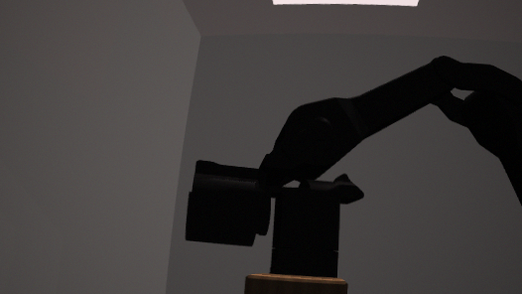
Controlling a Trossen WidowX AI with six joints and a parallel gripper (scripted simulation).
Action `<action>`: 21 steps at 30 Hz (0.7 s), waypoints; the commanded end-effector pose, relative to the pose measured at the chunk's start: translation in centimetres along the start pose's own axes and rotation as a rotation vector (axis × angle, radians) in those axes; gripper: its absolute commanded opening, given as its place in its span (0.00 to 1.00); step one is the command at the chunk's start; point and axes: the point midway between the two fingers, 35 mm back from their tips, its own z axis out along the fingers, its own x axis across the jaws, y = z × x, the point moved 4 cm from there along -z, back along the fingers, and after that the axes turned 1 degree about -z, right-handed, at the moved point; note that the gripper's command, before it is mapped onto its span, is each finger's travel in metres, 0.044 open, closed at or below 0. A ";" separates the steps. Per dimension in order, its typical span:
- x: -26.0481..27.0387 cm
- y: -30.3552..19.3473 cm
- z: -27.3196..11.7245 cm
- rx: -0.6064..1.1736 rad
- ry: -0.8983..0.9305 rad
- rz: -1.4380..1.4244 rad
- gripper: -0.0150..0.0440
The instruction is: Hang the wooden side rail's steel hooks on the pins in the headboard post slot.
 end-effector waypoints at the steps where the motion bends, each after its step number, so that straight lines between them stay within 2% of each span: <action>1: 0.1 -0.2 -0.1 0.004 0.005 0.003 0.25; 21: -0.1 -0.4 0.0 0.004 0.004 0.003 0.25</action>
